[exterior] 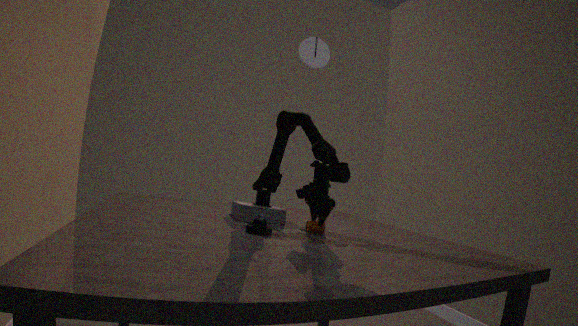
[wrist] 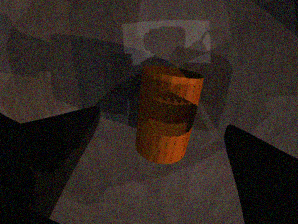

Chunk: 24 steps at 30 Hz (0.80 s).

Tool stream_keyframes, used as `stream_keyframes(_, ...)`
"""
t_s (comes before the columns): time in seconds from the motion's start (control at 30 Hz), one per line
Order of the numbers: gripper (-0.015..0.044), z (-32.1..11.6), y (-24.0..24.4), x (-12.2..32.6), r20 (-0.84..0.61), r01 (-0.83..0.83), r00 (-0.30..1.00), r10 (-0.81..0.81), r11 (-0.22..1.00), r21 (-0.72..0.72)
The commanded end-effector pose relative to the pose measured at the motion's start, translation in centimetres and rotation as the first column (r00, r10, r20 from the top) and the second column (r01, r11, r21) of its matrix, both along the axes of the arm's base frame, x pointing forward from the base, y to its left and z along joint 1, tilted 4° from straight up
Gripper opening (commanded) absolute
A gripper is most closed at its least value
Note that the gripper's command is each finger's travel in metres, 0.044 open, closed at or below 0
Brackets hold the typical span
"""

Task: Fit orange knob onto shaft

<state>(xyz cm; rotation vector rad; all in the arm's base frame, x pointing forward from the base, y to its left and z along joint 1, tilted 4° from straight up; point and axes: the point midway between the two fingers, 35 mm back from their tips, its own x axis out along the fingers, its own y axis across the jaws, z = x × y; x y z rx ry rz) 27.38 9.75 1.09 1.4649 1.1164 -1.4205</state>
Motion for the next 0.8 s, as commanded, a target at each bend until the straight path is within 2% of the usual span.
stream_keyframes(0.0,0.044,-0.7,-0.1,-0.1,-0.005,0.004,1.0,-0.004,1.0,-0.007)
stream_keyframes(0.33,0.044,-2.1,0.0,-0.2,-0.005,0.004,1.0,-0.004,1.0,-0.007)
stream_keyframes(0.6,0.024,-2.1,0.0,-0.2,-0.005,0.004,1.0,-0.004,1.0,-0.007)
stream_keyframes(0.77,0.024,-2.1,0.0,-0.2,-0.005,0.004,1.0,-0.004,1.0,-0.007)
